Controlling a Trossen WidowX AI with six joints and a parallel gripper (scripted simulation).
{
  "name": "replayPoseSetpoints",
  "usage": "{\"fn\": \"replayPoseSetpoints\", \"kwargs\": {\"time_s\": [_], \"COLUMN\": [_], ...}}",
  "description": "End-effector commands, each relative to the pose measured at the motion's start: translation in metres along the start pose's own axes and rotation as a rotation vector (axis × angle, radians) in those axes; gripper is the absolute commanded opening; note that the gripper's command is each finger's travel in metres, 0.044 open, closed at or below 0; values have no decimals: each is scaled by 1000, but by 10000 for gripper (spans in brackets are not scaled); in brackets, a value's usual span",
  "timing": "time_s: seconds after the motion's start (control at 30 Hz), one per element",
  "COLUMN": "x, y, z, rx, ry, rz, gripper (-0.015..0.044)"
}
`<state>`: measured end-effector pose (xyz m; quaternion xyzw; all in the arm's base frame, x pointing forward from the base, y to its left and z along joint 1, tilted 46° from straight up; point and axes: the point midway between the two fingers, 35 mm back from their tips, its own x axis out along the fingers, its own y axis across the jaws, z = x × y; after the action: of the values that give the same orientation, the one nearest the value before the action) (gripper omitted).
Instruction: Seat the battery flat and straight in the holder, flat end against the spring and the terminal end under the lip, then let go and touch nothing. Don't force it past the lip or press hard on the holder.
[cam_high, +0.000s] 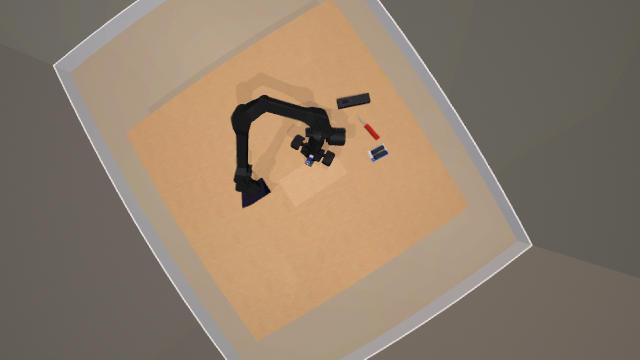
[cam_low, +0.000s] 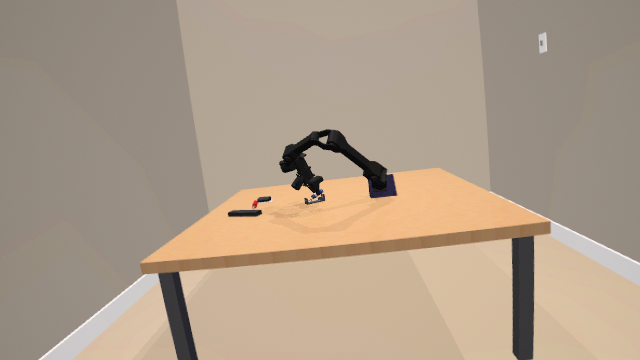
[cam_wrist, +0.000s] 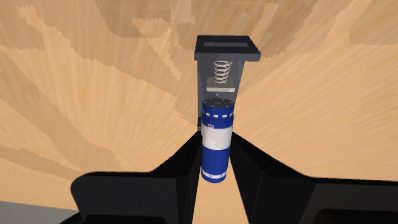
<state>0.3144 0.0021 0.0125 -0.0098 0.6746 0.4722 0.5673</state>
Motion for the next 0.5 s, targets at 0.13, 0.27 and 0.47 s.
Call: {"fn": "replayPoseSetpoints", "kwargs": {"time_s": [0.13, 0.27, 0.47], "x": [3, 4, 5], "y": [-1, -1, -1], "z": [5, 8, 9], "rx": [3, 2, 3], "ry": [82, 119, 133], "rz": [-2, -2, 5], "gripper": [71, 71, 71]}}
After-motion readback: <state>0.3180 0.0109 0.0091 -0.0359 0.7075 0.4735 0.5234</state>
